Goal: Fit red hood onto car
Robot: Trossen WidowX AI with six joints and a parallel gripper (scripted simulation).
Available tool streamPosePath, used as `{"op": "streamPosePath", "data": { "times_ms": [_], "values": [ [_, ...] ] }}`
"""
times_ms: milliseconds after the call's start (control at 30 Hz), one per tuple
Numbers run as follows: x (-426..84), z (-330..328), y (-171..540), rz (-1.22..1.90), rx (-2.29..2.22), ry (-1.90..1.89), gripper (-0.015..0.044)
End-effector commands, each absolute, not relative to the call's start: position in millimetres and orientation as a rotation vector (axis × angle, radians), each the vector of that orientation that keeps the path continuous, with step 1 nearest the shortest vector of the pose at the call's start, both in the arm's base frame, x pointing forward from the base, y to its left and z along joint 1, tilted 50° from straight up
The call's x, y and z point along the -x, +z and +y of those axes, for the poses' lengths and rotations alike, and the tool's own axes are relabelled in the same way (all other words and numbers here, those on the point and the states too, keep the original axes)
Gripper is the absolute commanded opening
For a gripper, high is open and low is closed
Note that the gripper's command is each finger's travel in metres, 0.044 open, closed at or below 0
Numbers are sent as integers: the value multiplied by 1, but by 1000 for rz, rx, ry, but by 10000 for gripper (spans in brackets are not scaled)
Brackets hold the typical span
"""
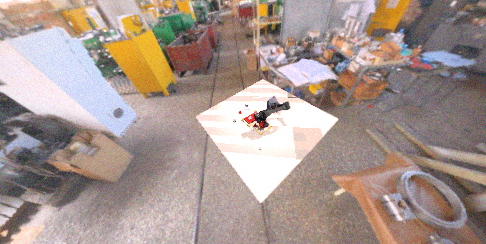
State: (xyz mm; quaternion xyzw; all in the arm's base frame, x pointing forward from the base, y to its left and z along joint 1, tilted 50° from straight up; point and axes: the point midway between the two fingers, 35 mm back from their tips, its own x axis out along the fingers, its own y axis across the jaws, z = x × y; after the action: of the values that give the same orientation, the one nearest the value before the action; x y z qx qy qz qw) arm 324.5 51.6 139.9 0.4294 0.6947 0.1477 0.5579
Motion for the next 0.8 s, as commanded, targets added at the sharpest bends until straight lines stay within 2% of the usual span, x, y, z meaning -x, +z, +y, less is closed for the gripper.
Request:
{"op": "streamPosePath", "data": {
  "times_ms": [0, 367, 767],
  "values": [
    [-327, 52, 143, 1597, -931, 438, 0],
    [-330, 54, 146, 1484, -707, 655, 0],
    [-332, 73, 128, 1482, -701, 656, 0]
  ]
}}
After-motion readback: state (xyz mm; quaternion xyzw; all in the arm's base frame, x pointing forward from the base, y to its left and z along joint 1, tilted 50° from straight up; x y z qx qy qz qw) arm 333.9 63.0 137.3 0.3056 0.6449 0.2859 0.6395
